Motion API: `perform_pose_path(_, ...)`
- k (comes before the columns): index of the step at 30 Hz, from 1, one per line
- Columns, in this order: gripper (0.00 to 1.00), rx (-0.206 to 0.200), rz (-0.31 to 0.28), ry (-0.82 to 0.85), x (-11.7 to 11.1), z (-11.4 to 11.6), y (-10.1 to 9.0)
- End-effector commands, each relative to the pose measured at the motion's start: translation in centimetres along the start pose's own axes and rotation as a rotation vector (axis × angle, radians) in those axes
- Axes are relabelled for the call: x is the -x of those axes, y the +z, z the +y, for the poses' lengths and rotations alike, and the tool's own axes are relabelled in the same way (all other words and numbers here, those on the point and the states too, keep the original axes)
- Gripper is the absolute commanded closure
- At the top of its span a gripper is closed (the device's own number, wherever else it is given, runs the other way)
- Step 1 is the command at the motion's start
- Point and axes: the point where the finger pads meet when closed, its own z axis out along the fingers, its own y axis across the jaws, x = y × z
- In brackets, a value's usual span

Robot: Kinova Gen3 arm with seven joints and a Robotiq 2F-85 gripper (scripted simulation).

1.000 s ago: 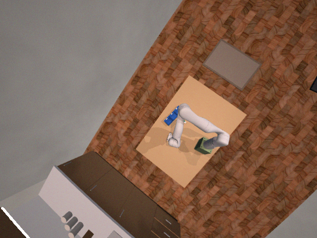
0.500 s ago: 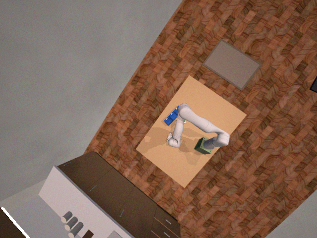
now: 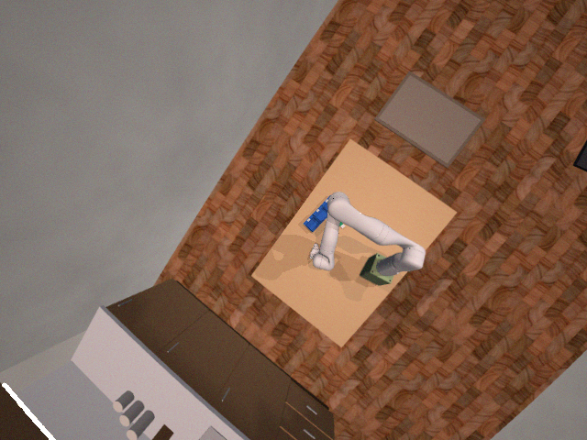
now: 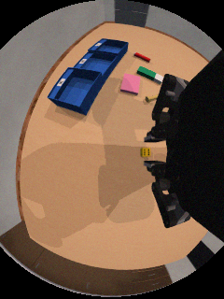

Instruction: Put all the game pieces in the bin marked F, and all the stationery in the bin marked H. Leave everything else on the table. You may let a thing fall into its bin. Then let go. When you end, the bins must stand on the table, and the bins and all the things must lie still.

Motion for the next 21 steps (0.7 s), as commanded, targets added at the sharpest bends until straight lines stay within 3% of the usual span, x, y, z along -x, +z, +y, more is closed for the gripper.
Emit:
perform_pose_path(1,0.69,-0.001,-0.008,0.0,0.5,-0.1,1.4)
perform_pose_path(6,0.69,-0.002,-0.007,0.003,0.4,-0.2,3.0)
perform_pose_path(21,0.69,0.001,-0.006,-0.006,0.2,-0.1,3.2)
